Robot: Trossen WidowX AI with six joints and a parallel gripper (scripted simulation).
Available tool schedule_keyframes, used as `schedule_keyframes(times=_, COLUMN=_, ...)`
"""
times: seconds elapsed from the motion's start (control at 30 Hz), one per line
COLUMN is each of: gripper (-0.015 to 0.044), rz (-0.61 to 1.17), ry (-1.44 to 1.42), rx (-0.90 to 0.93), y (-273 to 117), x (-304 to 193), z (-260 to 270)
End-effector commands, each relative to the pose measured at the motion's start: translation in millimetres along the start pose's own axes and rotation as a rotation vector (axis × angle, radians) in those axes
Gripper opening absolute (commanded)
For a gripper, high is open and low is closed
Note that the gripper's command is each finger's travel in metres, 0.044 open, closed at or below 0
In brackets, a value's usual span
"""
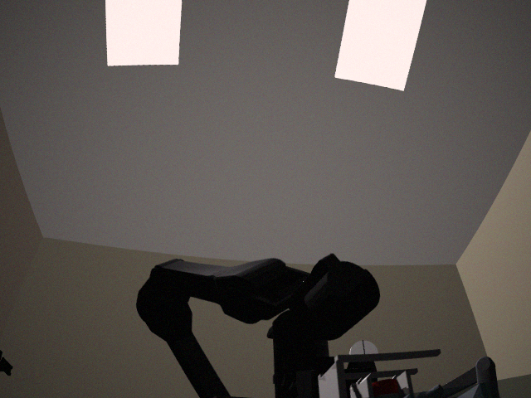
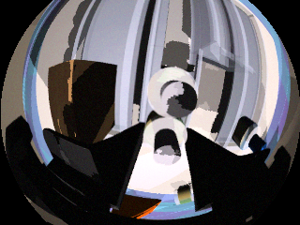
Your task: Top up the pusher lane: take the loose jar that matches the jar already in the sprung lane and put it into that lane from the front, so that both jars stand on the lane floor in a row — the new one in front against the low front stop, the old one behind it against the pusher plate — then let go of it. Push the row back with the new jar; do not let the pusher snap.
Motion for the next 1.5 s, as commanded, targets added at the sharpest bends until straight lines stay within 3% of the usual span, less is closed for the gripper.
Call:
schedule_keyframes(times=0.0, gripper=0.0, rz=0.002, ry=0.008, rx=-0.008, y=1.7, x=-1.4, z=-1.8)
schedule_keyframes(times=1.17, gripper=0.0, rz=0.002, ry=0.008, rx=-0.008, y=0.1, x=-3.9, z=1.3)
schedule_keyframes(times=1.47, gripper=0.0236, rz=0.002, ry=0.008, rx=-0.008, y=-0.4, x=-2.4, z=0.7)
Point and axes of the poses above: the point midway between the two fingers, 35 mm back from their tips, its own y axis out along the fingers, its own z axis across the jaws, x = y × z, the point moved 5 cm from there along -y, back along the fingers, and after that the axes turned 10 degrees about -y, right-handed, at the moved point
